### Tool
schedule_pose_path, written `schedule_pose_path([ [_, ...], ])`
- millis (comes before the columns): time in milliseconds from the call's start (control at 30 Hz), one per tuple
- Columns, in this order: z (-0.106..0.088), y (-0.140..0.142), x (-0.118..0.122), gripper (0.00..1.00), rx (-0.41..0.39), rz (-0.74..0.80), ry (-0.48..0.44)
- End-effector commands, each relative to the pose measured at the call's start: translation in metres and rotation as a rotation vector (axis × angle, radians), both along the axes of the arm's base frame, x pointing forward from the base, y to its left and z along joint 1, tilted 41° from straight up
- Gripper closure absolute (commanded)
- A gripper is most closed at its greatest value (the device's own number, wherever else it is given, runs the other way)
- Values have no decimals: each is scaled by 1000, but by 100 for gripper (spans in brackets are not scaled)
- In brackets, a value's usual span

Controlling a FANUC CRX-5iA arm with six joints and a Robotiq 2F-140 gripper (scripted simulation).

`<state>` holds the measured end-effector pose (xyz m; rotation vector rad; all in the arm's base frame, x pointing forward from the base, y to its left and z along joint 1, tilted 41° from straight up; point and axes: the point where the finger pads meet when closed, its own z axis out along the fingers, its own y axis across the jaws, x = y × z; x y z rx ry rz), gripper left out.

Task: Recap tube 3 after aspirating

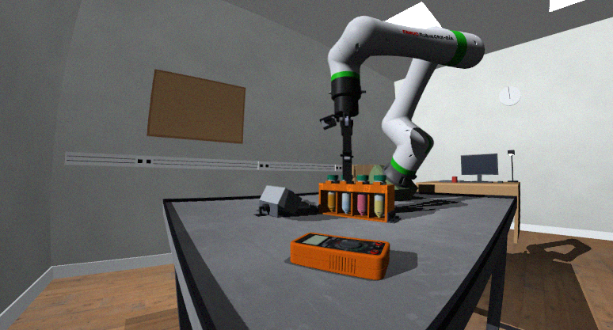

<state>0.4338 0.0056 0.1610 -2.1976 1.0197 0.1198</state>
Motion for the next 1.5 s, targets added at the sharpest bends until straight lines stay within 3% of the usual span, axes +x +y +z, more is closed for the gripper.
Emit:
schedule_pose_path([
  [0,0,-1,0,70,19,-75,62],
  [67,0,-1,0,70,19,-75,62],
  [567,1,-1,0,70,168,-638,535],
  [633,1,-1,0,70,168,-638,535],
  [767,1,-1,0,70,207,-786,660],
  [967,1,-1,0,70,207,-786,660],
  [1000,0,0,0,59,207,-786,660],
  [1400,0,0,0,59,207,-786,659],
  [1467,0,0,0,59,174,-661,554],
])
